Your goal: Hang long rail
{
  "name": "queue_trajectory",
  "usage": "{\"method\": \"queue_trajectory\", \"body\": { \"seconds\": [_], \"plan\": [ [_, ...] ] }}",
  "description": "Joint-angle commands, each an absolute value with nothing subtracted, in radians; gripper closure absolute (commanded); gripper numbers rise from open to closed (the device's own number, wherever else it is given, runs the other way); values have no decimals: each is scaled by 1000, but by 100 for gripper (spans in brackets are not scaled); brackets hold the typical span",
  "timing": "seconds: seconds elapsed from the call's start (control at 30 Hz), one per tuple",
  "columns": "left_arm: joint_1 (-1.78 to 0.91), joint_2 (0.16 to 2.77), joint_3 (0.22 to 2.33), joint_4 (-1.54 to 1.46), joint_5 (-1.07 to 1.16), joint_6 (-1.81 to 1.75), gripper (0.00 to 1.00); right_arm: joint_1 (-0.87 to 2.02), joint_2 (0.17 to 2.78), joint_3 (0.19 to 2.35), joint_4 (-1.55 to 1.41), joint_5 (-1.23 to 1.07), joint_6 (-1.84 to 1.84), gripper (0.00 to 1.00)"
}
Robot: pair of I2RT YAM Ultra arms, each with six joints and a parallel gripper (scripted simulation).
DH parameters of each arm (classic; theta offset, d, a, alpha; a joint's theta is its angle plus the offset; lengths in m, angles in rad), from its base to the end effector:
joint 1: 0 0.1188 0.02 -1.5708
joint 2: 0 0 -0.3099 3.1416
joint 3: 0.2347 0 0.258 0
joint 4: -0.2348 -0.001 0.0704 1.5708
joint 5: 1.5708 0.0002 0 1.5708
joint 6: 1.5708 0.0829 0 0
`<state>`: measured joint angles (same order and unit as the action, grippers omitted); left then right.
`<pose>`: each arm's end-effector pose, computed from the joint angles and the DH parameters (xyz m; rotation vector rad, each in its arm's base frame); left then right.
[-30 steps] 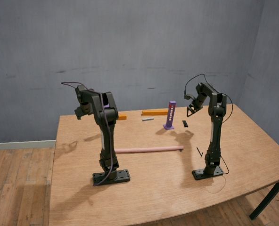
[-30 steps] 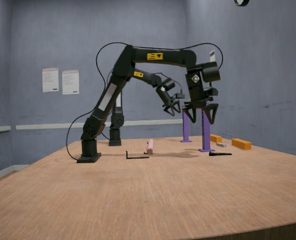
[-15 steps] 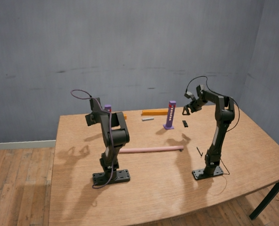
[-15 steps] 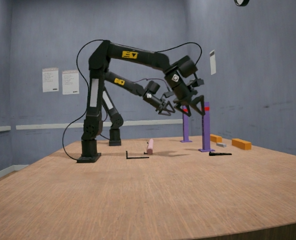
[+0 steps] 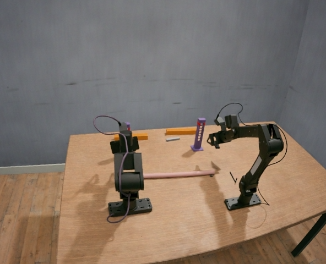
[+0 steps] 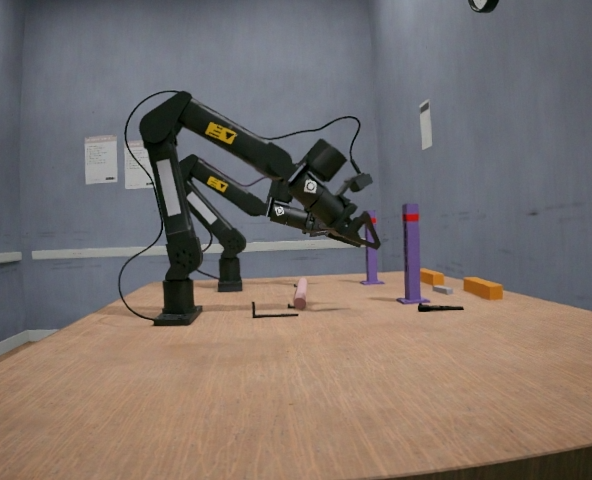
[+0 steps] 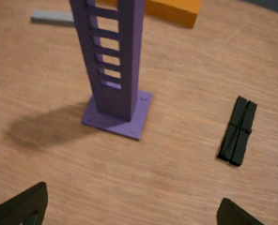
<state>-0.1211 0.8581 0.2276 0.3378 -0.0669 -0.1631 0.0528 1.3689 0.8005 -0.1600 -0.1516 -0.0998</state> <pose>0.2013 -0.0179 0.2094 -0.0855 1.8631 -0.1344 0.3140 0.0301 0.2363 -0.2525 2.2797 0.1499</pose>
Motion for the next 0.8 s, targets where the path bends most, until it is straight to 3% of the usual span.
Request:
{"method": "queue_trajectory", "body": {
  "seconds": [0.0,0.47,0.77],
  "plan": [
    [-166,836,177,496,-163,-158,0,97,1303,740,63,-56,17,0],
    [-316,906,43,794,-296,-119,0,328,1289,497,481,284,208,0],
    [-333,944,26,821,-295,-123,0,409,1341,448,609,386,223,0]
  ]
}}
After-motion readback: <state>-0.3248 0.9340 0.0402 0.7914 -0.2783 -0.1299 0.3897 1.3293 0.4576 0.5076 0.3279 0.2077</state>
